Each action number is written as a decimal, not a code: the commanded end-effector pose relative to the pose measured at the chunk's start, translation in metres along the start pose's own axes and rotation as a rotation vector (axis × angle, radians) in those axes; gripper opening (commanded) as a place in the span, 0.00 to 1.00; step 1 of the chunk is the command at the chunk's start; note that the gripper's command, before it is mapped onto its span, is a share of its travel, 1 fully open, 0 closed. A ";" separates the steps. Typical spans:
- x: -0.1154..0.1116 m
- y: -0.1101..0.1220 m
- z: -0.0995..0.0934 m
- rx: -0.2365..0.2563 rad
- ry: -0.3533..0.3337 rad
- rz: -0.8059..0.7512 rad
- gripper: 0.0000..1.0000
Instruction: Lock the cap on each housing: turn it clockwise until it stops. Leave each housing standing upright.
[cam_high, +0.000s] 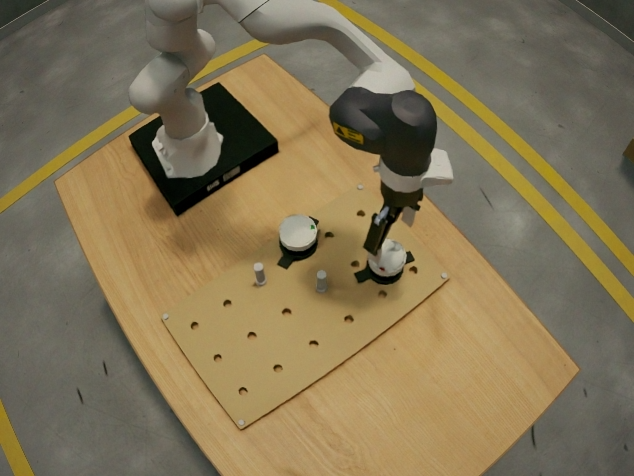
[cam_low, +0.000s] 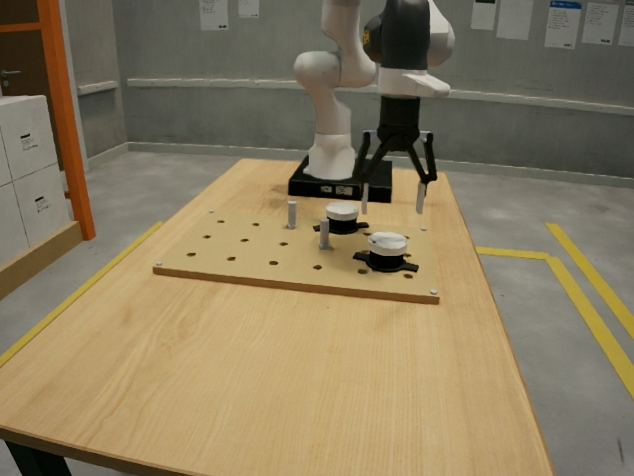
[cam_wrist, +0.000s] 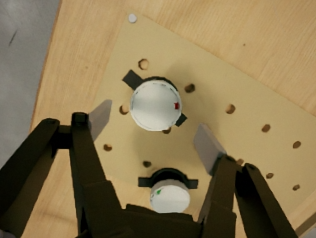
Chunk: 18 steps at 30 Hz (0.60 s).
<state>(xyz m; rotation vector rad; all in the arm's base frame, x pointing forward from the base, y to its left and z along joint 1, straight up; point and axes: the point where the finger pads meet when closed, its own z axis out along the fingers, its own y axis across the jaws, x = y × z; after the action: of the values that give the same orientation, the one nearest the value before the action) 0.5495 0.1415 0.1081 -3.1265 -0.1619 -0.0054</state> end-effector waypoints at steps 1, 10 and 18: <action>-0.001 0.001 0.001 -0.009 -0.004 0.053 0.78; -0.001 0.001 0.002 -0.009 -0.004 0.053 0.78; -0.001 0.001 0.005 -0.009 -0.004 0.053 0.78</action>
<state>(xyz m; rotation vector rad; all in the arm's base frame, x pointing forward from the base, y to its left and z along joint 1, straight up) 0.5483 0.1409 0.1047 -3.1345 -0.0946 0.0037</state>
